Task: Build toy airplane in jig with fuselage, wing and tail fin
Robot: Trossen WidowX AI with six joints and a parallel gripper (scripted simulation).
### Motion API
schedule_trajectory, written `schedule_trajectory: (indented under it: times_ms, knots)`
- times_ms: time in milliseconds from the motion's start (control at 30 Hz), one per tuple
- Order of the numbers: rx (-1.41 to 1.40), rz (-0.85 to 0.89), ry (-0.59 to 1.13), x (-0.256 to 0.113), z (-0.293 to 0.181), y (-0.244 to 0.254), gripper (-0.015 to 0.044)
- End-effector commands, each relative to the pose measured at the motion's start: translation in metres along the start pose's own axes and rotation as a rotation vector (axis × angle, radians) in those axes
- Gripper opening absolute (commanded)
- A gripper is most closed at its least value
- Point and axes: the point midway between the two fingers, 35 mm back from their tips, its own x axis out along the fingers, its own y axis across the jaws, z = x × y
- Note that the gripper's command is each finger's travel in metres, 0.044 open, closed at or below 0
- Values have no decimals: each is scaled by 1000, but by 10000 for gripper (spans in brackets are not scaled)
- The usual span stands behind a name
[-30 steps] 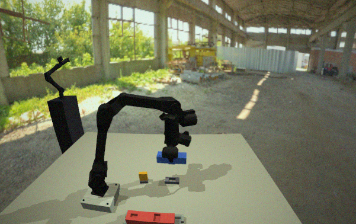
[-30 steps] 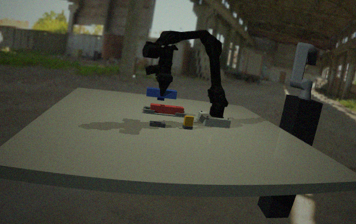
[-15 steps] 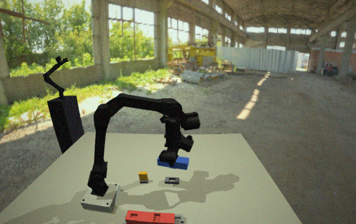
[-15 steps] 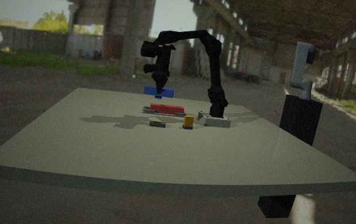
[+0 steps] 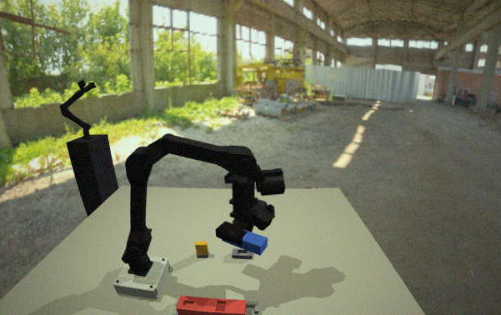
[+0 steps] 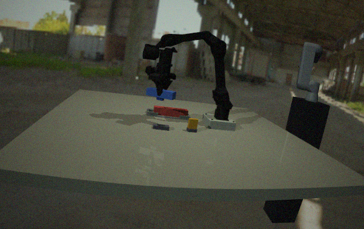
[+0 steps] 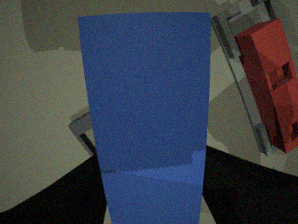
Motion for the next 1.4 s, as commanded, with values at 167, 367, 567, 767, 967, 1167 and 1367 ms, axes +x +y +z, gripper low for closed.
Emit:
schedule_trajectory:
  times_ms: [167,367,567,767,967,1167,1367]
  knots:
    - [171,2,-5,3,11,-26,0]
    - [284,1,-5,7,17,-45,0]
    - [396,0,3,10,20,-64,0]
    - [511,0,8,14,23,-83,0]
    - [628,-2,8,17,26,-102,0]
    - [750,-3,3,21,28,-122,0]
    - [873,-5,-3,25,29,-141,0]
